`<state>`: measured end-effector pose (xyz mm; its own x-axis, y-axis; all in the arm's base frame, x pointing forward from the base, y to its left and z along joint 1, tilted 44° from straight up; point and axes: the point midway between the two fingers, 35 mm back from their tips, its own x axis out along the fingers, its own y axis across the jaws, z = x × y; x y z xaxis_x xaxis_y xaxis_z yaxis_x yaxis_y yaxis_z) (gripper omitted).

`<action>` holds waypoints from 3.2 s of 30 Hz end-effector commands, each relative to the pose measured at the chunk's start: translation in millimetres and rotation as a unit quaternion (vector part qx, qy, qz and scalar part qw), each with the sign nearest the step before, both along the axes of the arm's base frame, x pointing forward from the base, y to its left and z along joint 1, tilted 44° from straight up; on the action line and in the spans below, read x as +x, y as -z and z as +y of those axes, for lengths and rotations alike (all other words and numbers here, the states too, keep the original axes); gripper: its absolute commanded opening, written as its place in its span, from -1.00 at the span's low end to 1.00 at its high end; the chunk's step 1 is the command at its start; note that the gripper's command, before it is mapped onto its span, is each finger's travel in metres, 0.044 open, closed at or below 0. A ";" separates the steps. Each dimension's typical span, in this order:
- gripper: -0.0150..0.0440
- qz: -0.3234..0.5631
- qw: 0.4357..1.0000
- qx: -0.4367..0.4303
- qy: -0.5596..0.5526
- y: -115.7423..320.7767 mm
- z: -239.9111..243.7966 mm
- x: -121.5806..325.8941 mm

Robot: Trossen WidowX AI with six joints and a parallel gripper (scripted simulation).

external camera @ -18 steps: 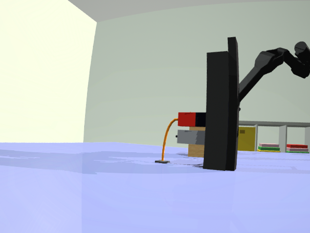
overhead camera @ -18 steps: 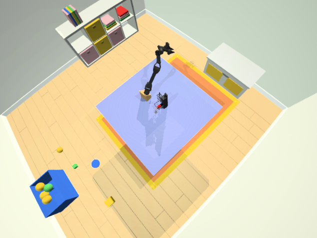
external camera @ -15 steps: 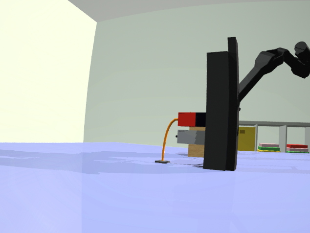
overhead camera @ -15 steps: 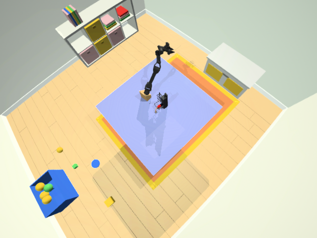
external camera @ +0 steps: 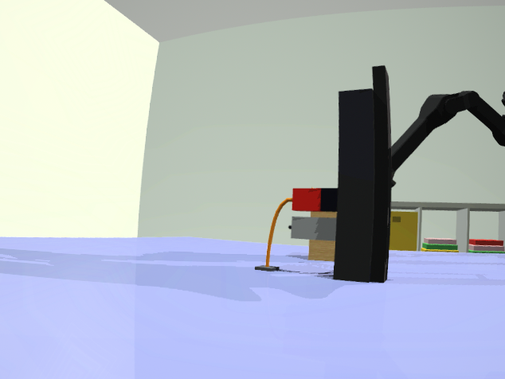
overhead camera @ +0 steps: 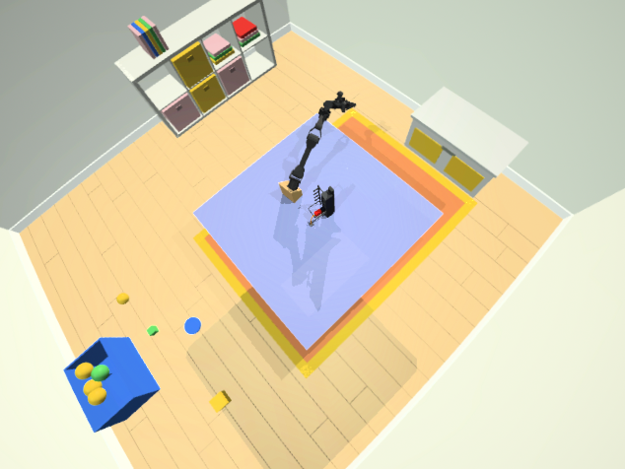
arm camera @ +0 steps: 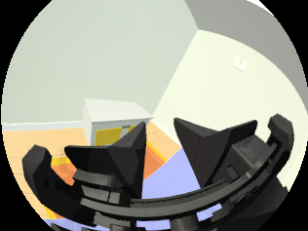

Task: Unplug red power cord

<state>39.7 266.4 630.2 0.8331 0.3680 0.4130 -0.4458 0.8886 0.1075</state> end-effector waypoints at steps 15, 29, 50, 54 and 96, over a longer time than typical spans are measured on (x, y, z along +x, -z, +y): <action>0.05 -0.134 0.981 -0.105 0.097 24.2 74.9 88.8; 0.05 -0.117 0.966 -0.211 0.095 96.4 113.2 210.7; 0.05 0.112 0.948 -0.282 0.100 258.3 19.7 416.4; 0.05 0.180 0.939 -0.275 0.106 296.5 -20.3 446.8; 0.05 0.801 0.226 0.513 0.213 644.5 -394.8 249.4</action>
